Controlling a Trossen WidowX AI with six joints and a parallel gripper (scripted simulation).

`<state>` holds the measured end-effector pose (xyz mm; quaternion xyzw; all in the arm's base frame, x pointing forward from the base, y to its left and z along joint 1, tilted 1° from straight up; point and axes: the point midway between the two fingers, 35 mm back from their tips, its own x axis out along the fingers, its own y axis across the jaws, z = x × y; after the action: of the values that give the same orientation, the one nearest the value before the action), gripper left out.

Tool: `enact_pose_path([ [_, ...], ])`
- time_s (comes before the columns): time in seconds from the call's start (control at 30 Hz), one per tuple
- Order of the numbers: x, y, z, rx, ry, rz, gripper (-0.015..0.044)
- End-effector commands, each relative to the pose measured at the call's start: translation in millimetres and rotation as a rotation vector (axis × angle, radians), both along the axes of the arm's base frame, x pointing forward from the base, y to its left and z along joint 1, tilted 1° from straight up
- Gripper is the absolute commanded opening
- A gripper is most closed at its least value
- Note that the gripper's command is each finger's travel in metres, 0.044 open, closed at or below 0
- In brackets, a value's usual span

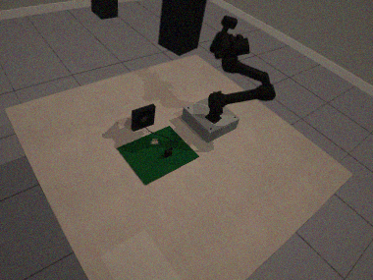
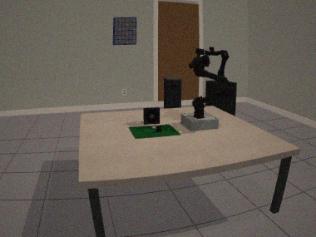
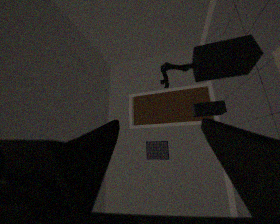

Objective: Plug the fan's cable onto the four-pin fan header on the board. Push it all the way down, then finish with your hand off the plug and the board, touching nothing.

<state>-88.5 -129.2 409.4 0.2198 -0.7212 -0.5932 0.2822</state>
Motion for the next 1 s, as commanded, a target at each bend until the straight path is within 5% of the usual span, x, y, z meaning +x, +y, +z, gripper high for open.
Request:
enact_pose_path([
  [0.0, 0.0, 0.0, 0.0, 0.000, 0.000, 0.000, 0.0426],
  [0.2, 23.5, -22.2, 8.9, 0.083, 0.144, 0.072, 0.0440],
  [0.5, 138.9, -92.0, 15.9, 0.342, 0.687, 0.392, 0.0440],
  [0.97, 328.8, -109.3, -64.8, 0.627, 1.443, 0.995, 0.0440],
])
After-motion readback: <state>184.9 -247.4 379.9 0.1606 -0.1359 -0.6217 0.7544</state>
